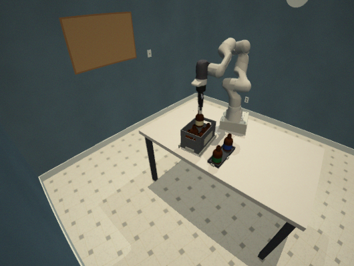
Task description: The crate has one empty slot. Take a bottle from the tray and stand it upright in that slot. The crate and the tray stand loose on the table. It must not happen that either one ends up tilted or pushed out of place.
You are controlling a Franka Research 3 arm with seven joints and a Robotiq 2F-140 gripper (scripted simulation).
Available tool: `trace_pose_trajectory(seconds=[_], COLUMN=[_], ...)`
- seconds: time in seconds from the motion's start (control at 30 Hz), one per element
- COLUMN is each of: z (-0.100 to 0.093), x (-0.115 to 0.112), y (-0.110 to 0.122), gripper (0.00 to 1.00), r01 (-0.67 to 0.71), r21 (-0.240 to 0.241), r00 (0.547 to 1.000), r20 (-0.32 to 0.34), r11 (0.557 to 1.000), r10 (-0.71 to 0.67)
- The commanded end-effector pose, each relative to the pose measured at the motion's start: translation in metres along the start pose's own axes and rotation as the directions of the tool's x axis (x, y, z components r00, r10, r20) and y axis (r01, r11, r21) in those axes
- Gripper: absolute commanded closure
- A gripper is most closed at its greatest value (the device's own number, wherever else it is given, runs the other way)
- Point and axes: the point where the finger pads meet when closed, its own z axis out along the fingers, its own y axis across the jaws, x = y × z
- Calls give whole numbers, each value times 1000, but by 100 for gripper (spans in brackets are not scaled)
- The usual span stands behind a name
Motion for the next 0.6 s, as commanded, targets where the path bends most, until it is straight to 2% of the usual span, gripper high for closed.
trace_pose_trajectory(seconds=[0.0, 0.57], z=[1, 14], x=[2, 1], y=[0, 0], gripper=[100, 100], r01=[-3, -3], r21=[0, 0], r00=[1000, 1000], r20=[-5, -5], r11=[1000, 1000], r10=[3, 3])
